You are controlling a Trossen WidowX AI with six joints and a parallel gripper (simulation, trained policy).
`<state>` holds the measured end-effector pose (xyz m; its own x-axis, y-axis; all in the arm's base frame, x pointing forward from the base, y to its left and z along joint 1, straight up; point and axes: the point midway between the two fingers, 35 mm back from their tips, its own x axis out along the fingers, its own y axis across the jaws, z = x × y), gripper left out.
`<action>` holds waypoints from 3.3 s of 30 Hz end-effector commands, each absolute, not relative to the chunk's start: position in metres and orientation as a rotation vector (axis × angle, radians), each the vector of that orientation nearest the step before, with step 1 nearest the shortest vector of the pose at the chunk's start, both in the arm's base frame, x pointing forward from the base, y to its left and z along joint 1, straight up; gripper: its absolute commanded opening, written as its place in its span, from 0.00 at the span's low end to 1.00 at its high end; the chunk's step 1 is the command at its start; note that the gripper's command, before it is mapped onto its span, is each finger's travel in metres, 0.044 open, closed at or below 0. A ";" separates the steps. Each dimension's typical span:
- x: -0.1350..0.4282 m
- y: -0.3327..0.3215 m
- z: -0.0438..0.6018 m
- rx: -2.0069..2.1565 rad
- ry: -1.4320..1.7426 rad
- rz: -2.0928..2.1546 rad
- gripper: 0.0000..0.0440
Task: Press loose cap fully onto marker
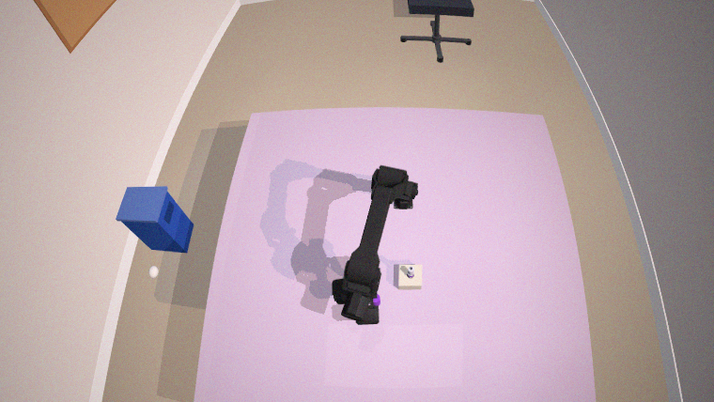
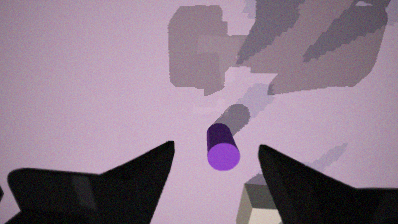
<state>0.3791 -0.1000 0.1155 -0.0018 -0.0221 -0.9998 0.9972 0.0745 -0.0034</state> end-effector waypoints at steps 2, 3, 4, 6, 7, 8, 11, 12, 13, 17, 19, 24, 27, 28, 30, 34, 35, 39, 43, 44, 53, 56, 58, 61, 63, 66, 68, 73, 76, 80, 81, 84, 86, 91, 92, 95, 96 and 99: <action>0.380 -0.091 0.111 1.147 1.264 -1.161 0.69; 0.380 -0.090 0.110 1.147 1.272 -1.160 0.69; 0.379 -0.089 0.109 1.147 1.279 -1.161 0.69; 0.378 -0.088 0.106 1.147 1.293 -1.162 0.68; 0.378 -0.087 0.105 1.147 1.300 -1.162 0.68; 0.377 -0.087 0.103 1.146 1.307 -1.163 0.68; 0.376 -0.086 0.099 1.143 1.327 -1.165 0.67; 0.375 -0.085 0.098 1.142 1.334 -1.165 0.66; 0.375 -0.085 0.096 1.141 1.340 -1.166 0.66; 0.373 -0.084 0.088 1.134 1.365 -1.168 0.64; 0.372 -0.084 0.084 1.130 1.375 -1.168 0.63; 0.370 -0.084 0.073 1.116 1.398 -1.171 0.62; 0.369 -0.085 0.069 1.103 1.404 -1.171 0.60; 0.369 -0.085 0.068 1.098 1.403 -1.171 0.59; 0.368 -0.086 0.066 1.089 1.401 -1.170 0.56; 0.368 -0.086 0.065 1.075 1.390 -1.169 0.40; 0.368 -0.086 0.066 1.072 1.385 -1.167 0.34; 0.369 -0.084 0.075 1.069 1.366 -1.159 0.15; 0.373 -0.082 0.090 1.068 1.324 -1.138 0.13; 0.374 -0.081 0.094 1.067 1.316 -1.132 0.13; 0.379 -0.061 0.128 1.070 1.273 -1.083 0.13; 0.378 -0.050 0.137 1.072 1.274 -1.071 0.13; 0.377 -0.043 0.142 1.073 1.276 -1.065 0.13; 0.374 -0.032 0.151 1.074 1.283 -1.058 0.12; 0.371 -0.025 0.156 1.073 1.288 -1.055 0.12; 0.365 -0.015 0.164 1.070 1.298 -1.053 0.10; 0.361 -0.009 0.169 1.067 1.306 -1.053 0.10; 0.348 0.004 0.179 1.055 1.331 -1.055 0.07; 0.340 0.010 0.183 1.045 1.348 -1.057 0.06; 0.330 0.016 0.184 1.032 1.370 -1.065 0.04; 0.328 0.017 0.184 1.031 1.372 -1.065 0.03; 0.324 0.019 0.184 1.027 1.379 -1.068 0.02; 0.321 0.020 0.183 1.025 1.383 -1.071 0.01; 0.313 0.022 0.182 1.021 1.391 -1.081 0.00; 0.311 0.022 0.182 1.021 1.393 -1.083 0.00; 0.307 0.022 0.181 1.020 1.396 -1.089 0.00; 0.305 0.023 0.181 1.019 1.397 -1.091 0.00; 0.301 0.023 0.180 1.019 1.399 -1.097 0.00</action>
